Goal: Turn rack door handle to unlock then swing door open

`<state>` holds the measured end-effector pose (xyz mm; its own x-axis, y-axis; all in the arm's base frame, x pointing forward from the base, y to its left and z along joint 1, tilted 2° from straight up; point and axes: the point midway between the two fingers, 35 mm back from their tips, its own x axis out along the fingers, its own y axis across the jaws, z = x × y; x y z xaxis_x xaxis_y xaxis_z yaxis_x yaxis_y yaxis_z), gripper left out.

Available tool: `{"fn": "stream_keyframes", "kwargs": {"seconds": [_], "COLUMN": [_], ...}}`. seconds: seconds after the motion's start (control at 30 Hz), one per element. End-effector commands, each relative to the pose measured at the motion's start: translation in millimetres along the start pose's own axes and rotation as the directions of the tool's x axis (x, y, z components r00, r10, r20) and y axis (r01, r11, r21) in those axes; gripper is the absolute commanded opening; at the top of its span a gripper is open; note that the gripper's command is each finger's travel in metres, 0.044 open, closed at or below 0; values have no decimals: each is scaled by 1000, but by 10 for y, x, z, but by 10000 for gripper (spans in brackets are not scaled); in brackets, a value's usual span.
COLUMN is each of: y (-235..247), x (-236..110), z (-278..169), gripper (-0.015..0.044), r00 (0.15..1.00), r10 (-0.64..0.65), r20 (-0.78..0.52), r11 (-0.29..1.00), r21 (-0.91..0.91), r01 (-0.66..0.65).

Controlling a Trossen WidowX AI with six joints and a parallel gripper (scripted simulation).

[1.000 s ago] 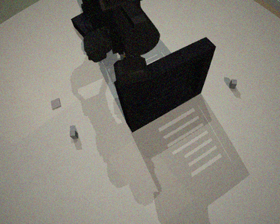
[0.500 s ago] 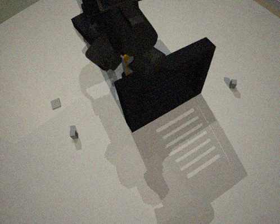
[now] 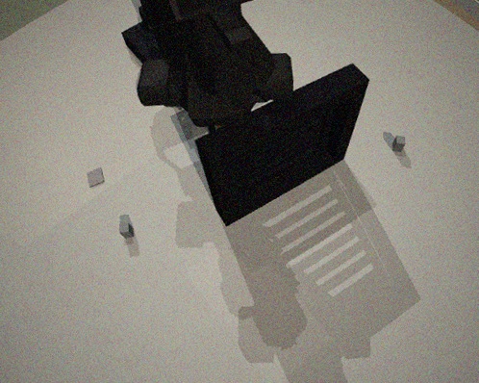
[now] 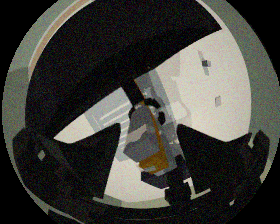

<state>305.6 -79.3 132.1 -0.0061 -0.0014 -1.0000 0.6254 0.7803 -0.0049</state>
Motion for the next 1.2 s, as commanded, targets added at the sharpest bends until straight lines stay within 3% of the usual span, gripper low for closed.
{"fn": "stream_keyframes", "kwargs": {"seconds": [0.0, 0.3, 0.63, 0.9, 1.17], "y": [4, 4, 4, 4, 4], "x": [2, 3, 3, 4, 4], "z": [-4, -4, -3, -2, -3], "gripper": [297, 297, 297, 297, 297], "r00": [1000, 1000, 1000, 1000, 1000], "r10": [3, 3, 3, 2, 2], "r20": [-3, -3, -3, -2, -3], "r11": [976, 785, 396, 11, -376], "r21": [-220, -619, -918, -1000, -927], "r01": [-3, -4, -3, -2, -2]}}
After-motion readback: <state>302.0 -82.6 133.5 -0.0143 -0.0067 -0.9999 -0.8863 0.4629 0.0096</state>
